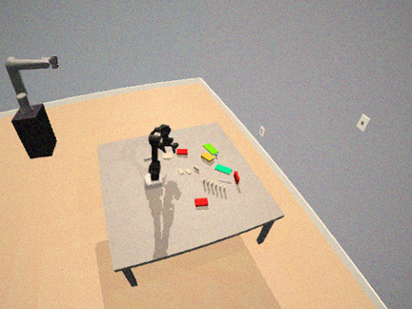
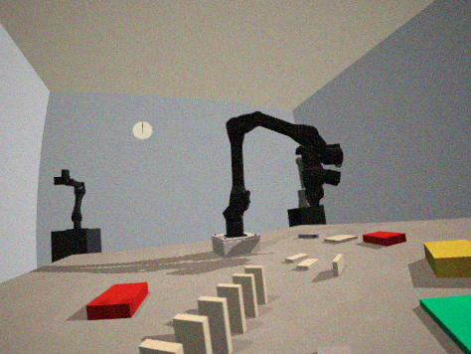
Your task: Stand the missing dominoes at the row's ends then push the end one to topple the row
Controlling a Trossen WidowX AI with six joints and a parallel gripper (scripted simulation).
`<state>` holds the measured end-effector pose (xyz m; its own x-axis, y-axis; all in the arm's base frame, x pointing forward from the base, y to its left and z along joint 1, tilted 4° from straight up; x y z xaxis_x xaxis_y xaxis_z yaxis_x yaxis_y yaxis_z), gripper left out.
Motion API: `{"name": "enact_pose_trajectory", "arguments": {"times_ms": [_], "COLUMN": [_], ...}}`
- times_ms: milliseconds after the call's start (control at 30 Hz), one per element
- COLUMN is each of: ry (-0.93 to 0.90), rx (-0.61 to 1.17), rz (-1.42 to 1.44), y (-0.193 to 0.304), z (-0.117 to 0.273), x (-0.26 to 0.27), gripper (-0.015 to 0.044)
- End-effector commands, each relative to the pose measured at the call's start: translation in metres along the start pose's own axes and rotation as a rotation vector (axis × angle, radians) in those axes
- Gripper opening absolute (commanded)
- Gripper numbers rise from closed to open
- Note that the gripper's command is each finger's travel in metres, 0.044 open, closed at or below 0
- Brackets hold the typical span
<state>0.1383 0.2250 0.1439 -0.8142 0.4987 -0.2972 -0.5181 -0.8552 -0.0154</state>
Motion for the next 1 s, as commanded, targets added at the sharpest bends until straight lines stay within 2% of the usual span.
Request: {"name": "enact_pose_trajectory", "arguments": {"times_ms": [0,267,600,967], "ry": [-0.05,-0.142,-0.224,-0.229], "rx": [0.038,0.115,0.201,0.206], "rz": [-0.278,-1.001,-1.933,-1.992], "y": [-0.001,0.01,0.061,0.061], "z": [-0.015,-0.046,-0.081,-0.09], "x": [-0.027,-0.11,-0.208,-0.212], "gripper": [0.044,0.044,0.044,0.044]}}
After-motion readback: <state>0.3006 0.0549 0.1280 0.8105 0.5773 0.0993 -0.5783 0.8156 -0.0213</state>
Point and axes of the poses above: the point midway between the two fingers, 35 mm back from their tips, its own z axis back along the fingers, its own x axis across the jaws, y = z × x, the point moved 4 cm from there along z, back along the fingers, and after that the axes turned 4 degrees about z, right-handed, at the moved point
